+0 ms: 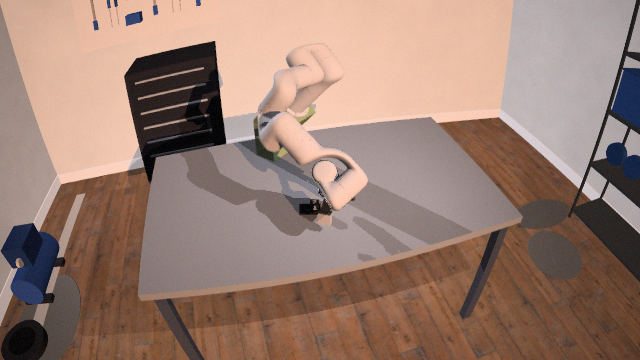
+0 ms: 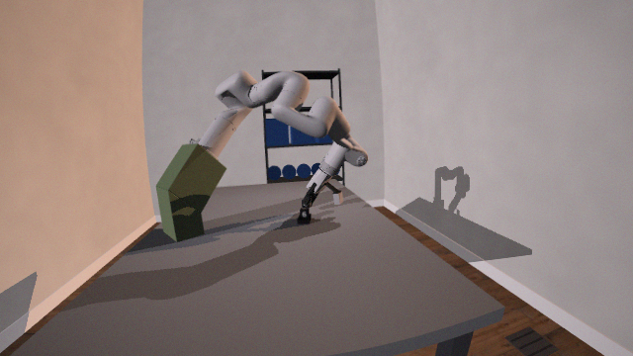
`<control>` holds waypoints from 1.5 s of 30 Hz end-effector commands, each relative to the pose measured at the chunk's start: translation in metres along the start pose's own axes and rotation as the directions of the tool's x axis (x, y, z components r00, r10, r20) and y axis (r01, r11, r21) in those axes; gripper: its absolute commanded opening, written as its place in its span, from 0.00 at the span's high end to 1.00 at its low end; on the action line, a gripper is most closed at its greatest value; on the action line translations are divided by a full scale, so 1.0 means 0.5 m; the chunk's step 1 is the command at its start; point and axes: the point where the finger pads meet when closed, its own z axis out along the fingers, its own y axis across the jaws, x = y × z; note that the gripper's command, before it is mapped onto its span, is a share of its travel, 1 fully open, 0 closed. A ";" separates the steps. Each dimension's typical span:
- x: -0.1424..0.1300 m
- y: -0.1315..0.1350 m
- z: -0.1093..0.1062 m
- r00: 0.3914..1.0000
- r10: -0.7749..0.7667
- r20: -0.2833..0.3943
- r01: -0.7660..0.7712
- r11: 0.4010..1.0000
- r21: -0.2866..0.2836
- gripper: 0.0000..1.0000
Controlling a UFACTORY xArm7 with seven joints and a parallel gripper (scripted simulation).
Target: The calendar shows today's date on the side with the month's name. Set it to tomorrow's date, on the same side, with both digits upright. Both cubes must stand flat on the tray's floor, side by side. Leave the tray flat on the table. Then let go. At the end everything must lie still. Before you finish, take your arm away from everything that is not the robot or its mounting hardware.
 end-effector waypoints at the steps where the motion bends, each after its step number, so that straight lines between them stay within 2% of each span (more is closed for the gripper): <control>1: 0.009 -0.001 0.009 1.000 -0.001 -0.002 0.001 1.000 0.001 0.71; 17: 0.022 -0.001 0.027 1.000 -0.001 -0.002 0.001 1.000 0.001 0.71; 45: 0.023 -0.001 0.029 1.000 -0.001 -0.002 0.001 1.000 0.001 0.71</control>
